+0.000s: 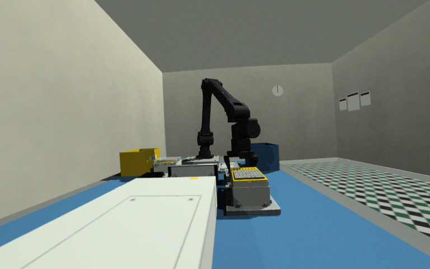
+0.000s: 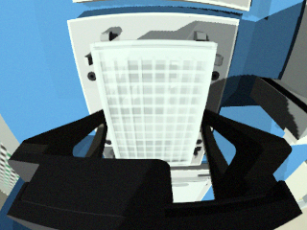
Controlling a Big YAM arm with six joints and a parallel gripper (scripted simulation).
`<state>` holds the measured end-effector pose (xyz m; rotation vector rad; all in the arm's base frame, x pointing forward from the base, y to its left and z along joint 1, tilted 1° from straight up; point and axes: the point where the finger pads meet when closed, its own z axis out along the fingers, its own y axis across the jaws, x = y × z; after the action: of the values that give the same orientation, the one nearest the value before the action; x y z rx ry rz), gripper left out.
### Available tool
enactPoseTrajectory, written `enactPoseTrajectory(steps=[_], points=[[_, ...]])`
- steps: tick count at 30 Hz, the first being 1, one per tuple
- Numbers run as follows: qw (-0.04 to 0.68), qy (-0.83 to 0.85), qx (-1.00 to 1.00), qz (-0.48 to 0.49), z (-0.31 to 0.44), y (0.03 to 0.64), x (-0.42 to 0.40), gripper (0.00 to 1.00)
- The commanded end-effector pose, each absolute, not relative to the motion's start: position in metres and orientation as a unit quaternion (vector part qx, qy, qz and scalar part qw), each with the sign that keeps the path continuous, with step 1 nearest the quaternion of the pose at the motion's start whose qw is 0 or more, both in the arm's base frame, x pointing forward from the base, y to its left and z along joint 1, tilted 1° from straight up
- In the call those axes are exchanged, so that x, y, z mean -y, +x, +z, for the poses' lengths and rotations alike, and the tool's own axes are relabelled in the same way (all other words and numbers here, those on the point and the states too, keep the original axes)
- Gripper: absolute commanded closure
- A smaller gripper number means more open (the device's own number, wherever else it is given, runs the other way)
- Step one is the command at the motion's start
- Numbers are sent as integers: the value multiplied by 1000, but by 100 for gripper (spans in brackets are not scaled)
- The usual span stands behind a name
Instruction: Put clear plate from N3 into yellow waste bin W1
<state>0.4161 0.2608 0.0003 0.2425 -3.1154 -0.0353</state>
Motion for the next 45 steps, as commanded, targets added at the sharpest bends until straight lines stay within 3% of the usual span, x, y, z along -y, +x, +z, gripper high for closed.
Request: enactPoseTrajectory(steps=[1, 45], points=[[-6, 78, 997, -18, 10, 427, -268, 100], [-19, 78, 997, -23, 32, 432, -274, 100]])
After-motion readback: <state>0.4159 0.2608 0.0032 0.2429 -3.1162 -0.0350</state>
